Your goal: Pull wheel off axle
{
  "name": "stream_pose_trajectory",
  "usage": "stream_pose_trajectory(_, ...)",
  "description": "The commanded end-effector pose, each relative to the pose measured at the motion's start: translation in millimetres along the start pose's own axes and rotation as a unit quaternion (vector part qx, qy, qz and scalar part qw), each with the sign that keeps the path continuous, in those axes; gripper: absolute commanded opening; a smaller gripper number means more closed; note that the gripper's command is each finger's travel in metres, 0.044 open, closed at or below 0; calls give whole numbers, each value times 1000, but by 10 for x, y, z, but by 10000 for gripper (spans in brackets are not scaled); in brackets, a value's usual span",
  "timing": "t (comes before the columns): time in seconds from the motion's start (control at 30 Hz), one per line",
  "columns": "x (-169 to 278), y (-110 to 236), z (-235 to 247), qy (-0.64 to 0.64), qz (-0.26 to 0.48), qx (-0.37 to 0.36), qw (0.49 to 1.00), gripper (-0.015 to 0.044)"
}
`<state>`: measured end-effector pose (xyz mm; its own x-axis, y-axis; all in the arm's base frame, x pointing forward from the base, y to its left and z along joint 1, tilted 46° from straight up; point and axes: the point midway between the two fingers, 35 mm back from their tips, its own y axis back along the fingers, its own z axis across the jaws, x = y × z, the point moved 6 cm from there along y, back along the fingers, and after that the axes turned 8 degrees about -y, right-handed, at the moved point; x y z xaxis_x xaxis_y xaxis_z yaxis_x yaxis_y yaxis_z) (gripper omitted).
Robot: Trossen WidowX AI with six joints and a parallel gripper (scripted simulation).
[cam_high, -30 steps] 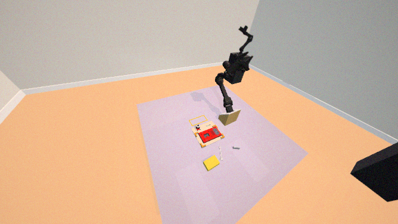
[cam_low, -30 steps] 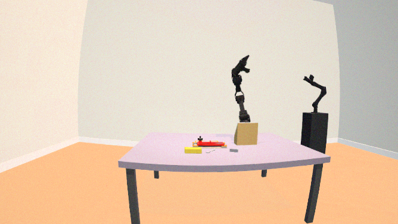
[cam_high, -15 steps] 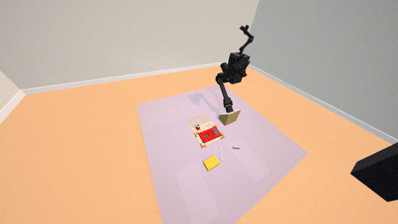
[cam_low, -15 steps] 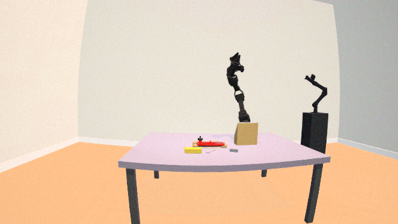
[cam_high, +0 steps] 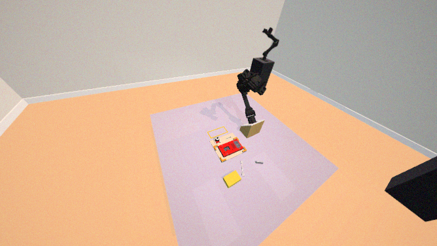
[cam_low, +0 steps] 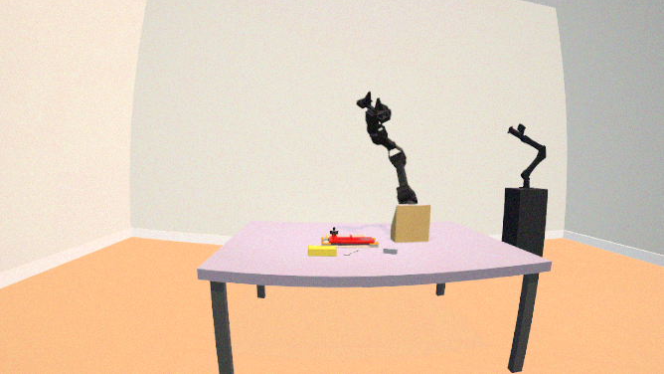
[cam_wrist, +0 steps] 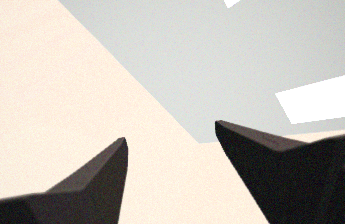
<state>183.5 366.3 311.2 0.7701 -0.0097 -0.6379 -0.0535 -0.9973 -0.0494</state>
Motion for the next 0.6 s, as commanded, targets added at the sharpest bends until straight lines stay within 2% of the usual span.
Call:
stream_pose_trajectory(0.0,231,24,-35,-52,46,5,998,300)
stream_pose_trajectory(0.1,341,35,-44,-89,72,9,993,300)
stream_pose_trajectory(0.27,703,109,-68,-208,154,33,965,300)
stream_pose_trajectory(0.57,1339,360,-74,-405,293,115,858,300)
